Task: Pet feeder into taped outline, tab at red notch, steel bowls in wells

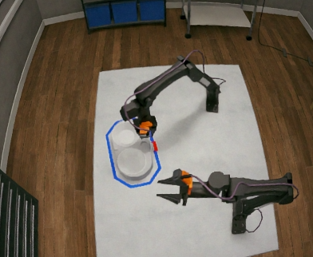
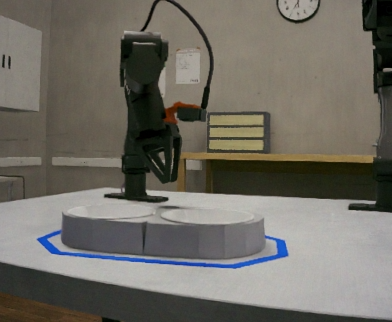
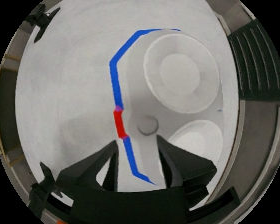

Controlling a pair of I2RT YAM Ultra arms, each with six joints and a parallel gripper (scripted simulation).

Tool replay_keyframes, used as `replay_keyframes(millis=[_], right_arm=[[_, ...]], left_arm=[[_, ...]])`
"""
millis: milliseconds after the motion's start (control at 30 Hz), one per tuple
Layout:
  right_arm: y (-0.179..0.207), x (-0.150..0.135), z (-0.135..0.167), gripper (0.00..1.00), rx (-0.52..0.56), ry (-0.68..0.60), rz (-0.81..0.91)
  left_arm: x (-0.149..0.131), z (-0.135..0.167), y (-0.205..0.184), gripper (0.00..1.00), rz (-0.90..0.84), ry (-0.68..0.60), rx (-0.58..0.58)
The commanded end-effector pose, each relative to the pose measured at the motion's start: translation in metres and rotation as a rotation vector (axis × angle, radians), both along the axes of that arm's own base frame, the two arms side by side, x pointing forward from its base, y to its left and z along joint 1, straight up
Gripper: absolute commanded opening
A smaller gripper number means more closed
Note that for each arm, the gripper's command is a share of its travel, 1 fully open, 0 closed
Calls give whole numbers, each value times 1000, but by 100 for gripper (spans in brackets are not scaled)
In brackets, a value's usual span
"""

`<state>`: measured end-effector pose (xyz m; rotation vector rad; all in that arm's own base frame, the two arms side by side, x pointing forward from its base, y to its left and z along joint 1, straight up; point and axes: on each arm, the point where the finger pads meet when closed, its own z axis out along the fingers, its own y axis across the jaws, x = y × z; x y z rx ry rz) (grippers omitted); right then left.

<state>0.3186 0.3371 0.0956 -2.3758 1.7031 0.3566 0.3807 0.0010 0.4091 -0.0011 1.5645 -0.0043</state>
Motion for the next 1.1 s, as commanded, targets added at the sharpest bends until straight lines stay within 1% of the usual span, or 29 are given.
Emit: replay_keyframes(millis=[0, 233, 267, 300, 433, 467, 500, 533, 633, 733, 800, 900, 933, 967, 1000, 1033, 1067], right_arm=[[-3, 3, 39, 47, 43, -27, 7], [2, -2, 35, 47, 37, -20, 21], [1, -1, 30, 47, 29, -11, 18], [4, -1, 37, 47, 42, -26, 23], [5, -2, 35, 47, 39, -22, 24], [-5, 19, 55, 47, 77, -86, -48], [-12, 16, 38, 47, 43, -57, -73], [-17, 17, 33, 47, 37, -53, -103], [-26, 41, 53, 47, 94, -125, -229], [-44, 68, 78, 47, 162, -199, -386], [-44, 68, 78, 47, 162, -199, -386], [-64, 85, 97, 47, 238, -261, -547], [-50, 67, 76, 47, 196, -206, -481], [-70, 81, 96, 47, 224, -254, -533], [-75, 84, 101, 47, 237, -266, -561], [-79, 86, 104, 47, 246, -273, -581], [-84, 89, 109, 47, 261, -287, -607]], left_arm=[[-1, 10, 0, 47, 3, -24, 8], [-1, 10, 0, 47, 3, -24, 8], [-1, 10, 0, 47, 3, -24, 8], [-1, 10, 0, 47, 3, -24, 8], [-1, 10, 0, 47, 3, -24, 8], [0, 9, 0, 47, 3, -21, 9], [0, 9, 0, 47, 4, -20, 9], [0, 8, 0, 47, 3, -19, 10], [1, 7, -1, 47, 2, -13, 10], [2, 4, -2, 47, 0, -3, 11], [2, 4, -2, 47, 0, -3, 11], [4, 0, -3, 47, -5, 8, 4], [5, 0, -2, 47, -2, 10, 3], [0, 5, -1, 47, -1, -3, 3], [0, 6, -1, 47, -1, -5, 4], [-3, 17, -1, 47, 2, -45, 4], [-3, 18, -1, 47, 2, -47, 5]])
